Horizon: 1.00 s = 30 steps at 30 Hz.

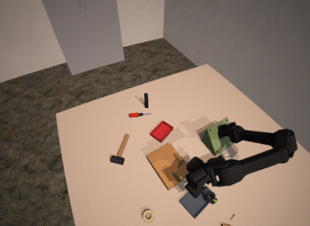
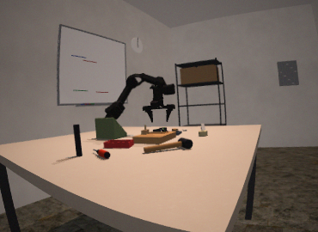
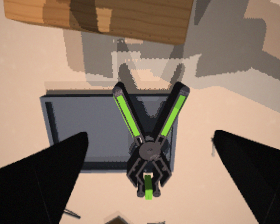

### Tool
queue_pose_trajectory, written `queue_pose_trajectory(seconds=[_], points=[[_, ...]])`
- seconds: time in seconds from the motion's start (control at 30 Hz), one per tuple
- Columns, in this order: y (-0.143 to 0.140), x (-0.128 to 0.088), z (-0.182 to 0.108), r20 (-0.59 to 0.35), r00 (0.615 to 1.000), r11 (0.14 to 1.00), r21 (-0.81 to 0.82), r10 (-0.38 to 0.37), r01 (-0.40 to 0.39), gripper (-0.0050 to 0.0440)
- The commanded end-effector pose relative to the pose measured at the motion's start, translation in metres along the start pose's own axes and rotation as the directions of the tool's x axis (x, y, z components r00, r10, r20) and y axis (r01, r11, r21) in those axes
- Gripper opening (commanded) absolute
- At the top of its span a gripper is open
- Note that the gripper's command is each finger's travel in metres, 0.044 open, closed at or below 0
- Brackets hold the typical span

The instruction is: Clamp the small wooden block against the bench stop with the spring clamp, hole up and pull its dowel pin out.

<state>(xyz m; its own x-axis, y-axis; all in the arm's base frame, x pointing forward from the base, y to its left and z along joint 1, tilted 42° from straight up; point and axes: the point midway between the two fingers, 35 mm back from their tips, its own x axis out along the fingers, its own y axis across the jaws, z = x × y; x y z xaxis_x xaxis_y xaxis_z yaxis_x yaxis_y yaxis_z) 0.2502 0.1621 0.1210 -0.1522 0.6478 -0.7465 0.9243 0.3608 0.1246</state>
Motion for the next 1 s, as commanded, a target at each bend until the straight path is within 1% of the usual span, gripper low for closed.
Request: queue_pose_trajectory(seconds=[0.0, 0.17, 0.33, 0.4, 0.53, 0.97], points=[[-0.003, 0.009, -0.002, -0.008, 1.000, 1.000, 0.004, -0.002, 0.002, 0.0440], [-0.003, 0.012, -0.002, -0.008, 1.000, 1.000, 0.004, -0.002, 0.002, 0.0440], [-0.002, 0.031, -0.002, -0.007, 1.000, 1.000, 0.004, -0.002, 0.002, 0.0440], [-0.002, 0.031, -0.002, -0.007, 1.000, 1.000, 0.004, -0.002, 0.002, 0.0440], [-0.003, 0.044, -0.002, -0.008, 1.000, 1.000, 0.004, -0.002, 0.002, 0.0440], [-0.003, 0.056, -0.002, -0.008, 1.000, 1.000, 0.004, -0.002, 0.002, 0.0440]])
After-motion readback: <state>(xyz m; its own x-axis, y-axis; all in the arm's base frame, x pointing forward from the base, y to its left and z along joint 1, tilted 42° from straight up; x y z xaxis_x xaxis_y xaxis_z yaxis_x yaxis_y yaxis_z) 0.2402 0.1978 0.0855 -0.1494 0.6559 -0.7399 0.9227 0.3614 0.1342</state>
